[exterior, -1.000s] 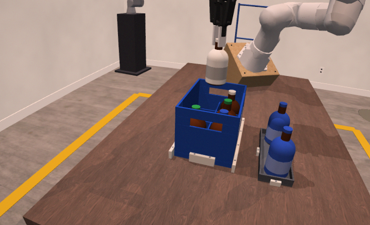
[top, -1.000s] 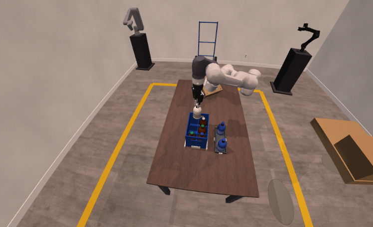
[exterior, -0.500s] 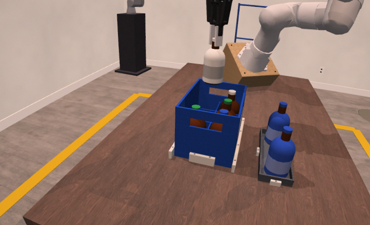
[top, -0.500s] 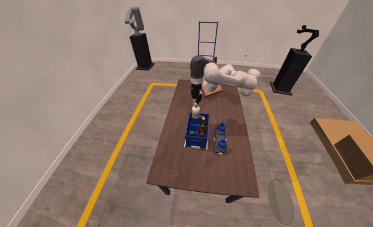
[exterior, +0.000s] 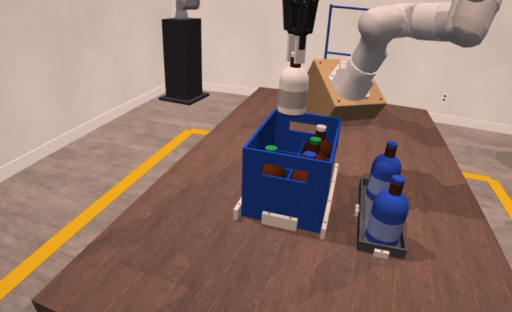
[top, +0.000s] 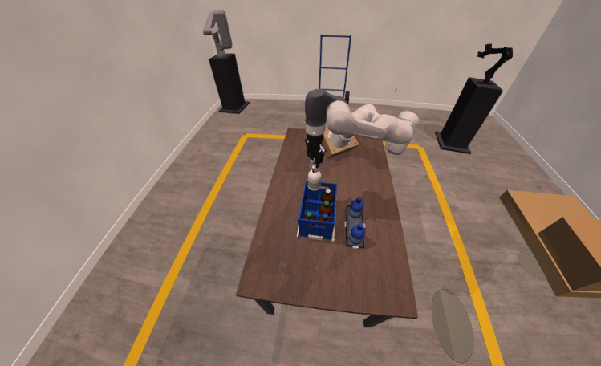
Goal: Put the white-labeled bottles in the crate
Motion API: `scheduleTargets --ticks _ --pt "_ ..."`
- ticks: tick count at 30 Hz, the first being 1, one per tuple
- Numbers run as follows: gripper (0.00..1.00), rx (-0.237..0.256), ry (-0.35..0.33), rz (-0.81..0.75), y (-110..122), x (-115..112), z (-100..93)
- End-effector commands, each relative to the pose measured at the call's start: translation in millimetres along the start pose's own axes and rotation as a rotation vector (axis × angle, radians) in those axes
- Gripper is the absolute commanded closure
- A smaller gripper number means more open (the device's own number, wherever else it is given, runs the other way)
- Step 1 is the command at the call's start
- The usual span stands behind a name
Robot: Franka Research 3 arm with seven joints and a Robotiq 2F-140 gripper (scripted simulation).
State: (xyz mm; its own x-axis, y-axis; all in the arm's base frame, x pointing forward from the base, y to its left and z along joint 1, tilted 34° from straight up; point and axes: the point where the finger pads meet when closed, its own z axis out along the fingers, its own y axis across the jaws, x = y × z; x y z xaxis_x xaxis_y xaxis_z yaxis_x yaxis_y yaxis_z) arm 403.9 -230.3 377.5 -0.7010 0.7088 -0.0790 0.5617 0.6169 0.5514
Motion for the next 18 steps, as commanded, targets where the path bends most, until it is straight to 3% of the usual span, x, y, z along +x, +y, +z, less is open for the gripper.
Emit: scheduleTargets --ticks 1,18 --pt "1.00 0.006 -0.010 -0.011 -3.1 -3.1 -3.7" --pt "1.00 0.006 -0.010 -0.011 -6.1 -4.2 -3.8"
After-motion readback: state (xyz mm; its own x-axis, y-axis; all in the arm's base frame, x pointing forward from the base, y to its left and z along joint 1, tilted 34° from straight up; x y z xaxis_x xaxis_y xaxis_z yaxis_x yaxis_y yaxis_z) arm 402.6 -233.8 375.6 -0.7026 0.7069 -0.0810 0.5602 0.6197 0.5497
